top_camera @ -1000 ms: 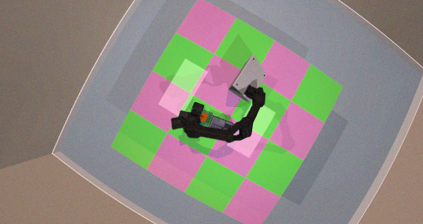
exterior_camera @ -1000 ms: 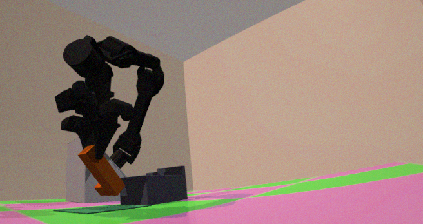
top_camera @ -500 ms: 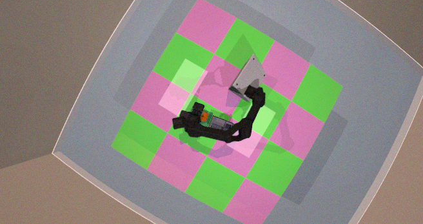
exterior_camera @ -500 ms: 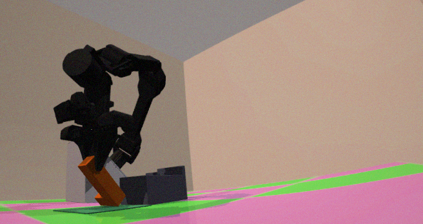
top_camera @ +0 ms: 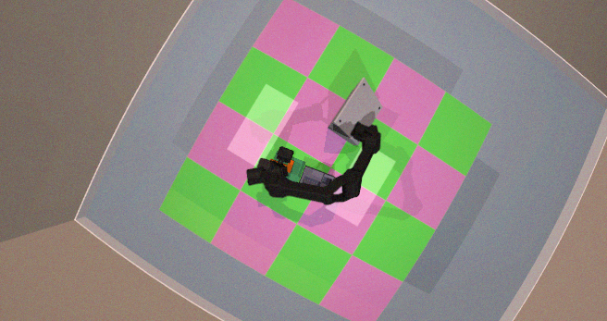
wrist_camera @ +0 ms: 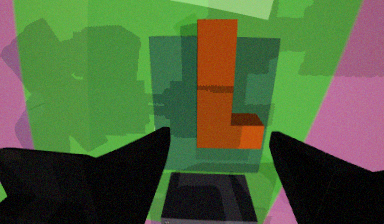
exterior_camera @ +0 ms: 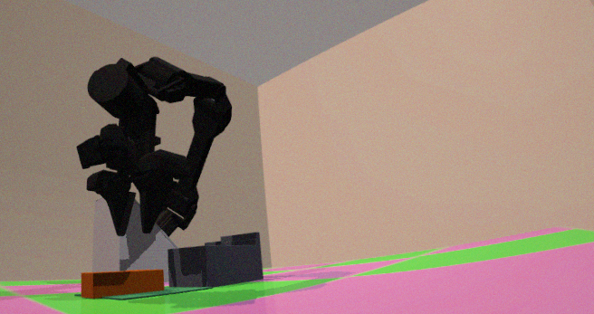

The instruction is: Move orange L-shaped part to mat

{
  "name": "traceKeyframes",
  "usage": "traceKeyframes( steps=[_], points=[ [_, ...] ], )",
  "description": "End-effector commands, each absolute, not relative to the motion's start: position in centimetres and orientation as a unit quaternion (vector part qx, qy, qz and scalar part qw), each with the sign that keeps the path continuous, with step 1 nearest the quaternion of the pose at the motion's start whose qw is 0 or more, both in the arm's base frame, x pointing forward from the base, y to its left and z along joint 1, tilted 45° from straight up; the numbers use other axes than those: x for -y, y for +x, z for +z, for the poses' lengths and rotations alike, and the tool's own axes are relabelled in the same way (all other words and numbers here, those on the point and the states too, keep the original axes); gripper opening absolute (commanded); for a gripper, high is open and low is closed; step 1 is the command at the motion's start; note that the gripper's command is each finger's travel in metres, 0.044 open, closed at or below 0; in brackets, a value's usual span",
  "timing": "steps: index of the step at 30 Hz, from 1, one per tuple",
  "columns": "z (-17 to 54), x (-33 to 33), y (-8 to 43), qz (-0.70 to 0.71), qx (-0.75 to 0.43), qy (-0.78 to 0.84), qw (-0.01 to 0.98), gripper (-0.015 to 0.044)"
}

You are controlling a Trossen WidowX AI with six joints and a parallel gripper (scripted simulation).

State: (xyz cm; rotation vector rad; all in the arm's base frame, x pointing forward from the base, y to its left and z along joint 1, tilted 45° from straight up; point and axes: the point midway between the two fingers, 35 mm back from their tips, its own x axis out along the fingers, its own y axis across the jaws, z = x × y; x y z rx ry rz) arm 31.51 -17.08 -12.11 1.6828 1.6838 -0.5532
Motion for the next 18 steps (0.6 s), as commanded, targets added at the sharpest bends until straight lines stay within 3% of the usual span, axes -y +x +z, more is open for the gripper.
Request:
traceKeyframes(
  steps=[1,5,18],
  points=[
    [-9.8,19.9,31.4,-0.215,-0.641,0.648,0.35,0.0394],
    [-6.8,22.6,30.8,-0.216,-0.64,0.65,0.349,0.04],
    [-7.0,22.7,30.9,-0.218,-0.633,0.655,0.351,0.04]
  ],
)
